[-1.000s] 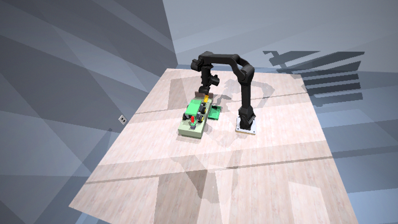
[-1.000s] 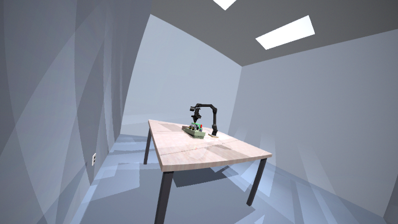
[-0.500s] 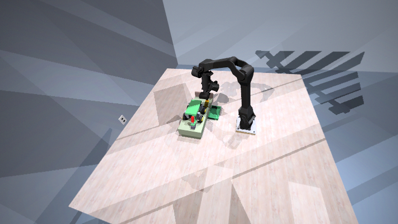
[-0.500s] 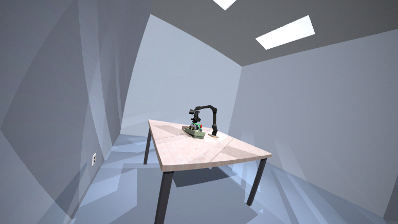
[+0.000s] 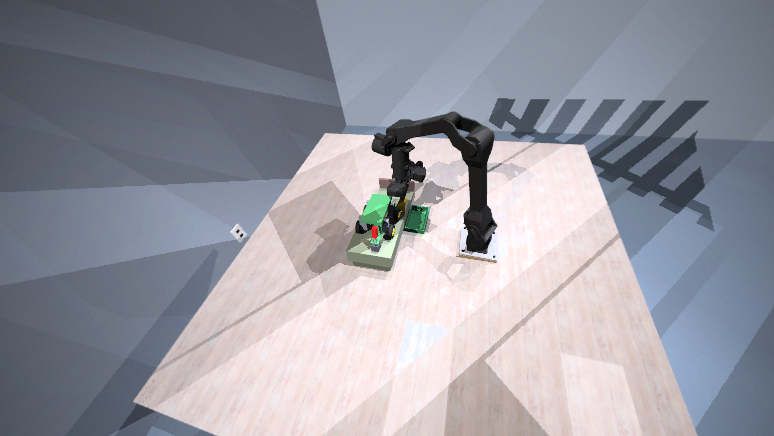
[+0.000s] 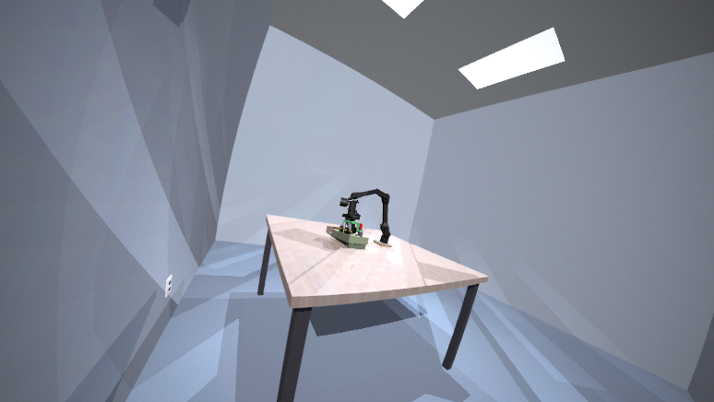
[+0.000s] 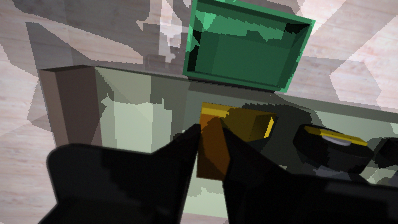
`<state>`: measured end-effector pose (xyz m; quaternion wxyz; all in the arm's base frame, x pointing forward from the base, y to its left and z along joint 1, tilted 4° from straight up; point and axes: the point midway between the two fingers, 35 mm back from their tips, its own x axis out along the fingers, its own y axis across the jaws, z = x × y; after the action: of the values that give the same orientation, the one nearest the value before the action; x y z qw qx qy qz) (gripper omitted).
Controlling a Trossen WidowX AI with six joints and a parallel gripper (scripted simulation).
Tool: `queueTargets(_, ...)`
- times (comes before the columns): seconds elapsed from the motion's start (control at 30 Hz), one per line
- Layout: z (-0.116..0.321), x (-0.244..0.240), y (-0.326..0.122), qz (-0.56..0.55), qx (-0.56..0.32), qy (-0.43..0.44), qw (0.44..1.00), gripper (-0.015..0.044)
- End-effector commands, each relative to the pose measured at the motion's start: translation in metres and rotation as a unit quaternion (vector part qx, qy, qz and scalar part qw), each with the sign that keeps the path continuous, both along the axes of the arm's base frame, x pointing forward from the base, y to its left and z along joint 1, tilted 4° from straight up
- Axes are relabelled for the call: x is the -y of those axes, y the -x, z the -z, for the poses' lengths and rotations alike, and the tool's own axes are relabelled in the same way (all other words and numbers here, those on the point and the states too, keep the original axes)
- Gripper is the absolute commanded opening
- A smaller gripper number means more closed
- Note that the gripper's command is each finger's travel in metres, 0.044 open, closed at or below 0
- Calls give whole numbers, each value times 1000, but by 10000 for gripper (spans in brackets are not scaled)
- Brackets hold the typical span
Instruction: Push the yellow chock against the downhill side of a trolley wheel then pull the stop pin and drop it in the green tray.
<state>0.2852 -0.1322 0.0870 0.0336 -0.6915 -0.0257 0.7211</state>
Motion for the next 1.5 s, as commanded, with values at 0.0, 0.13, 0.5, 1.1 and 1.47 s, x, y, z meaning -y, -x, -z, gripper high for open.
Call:
queueTargets(0.0,-1,-5,0,2,2,-1,1000,0)
queueTargets(0.13,-1,-10,0,2,2,-1,1000,0)
queueTargets(0.5,-1,-22,0,2,2,-2,1000,0)
queueTargets(1.1,-2,-28,0,1,0,2,1000,0)
queueTargets(1.47,-3,-28,0,1,0,2,1000,190)
